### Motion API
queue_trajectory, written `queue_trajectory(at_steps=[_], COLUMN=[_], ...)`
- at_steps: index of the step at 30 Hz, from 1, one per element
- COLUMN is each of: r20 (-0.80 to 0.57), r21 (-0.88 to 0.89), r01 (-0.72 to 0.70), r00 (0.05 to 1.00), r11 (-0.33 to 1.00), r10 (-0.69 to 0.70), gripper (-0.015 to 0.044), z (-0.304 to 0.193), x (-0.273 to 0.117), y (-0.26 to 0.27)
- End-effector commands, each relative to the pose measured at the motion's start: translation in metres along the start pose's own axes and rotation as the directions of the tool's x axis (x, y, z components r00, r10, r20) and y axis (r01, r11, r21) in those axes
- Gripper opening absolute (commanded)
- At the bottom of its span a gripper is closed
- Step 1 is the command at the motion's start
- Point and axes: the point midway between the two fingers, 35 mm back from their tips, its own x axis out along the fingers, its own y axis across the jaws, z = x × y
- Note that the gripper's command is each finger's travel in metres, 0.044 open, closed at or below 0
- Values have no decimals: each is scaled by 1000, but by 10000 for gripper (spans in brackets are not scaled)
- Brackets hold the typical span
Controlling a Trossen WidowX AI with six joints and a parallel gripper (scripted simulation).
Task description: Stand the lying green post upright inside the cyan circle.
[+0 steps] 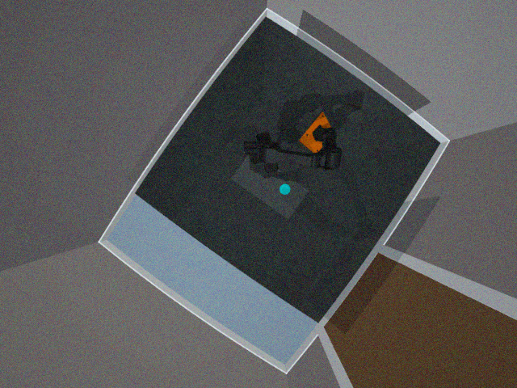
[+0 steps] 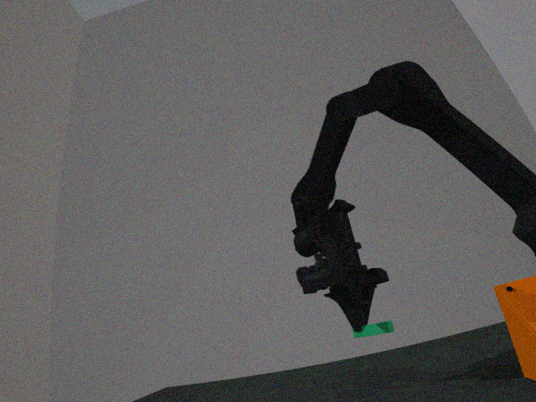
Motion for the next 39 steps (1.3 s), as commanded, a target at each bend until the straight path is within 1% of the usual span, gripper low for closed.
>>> queue_trajectory(at_steps=[1,9,39], r20=[6,7,15], r21=[-11,-18,-150], r01=[8,9,17], r00=[1000,1000,1000], r11=[1000,1000,989], r10=[-8,-9,-15], gripper=[23,23,23], z=[-2,-3,-16], x=[-18,-23,-36], y=[1,5,96])
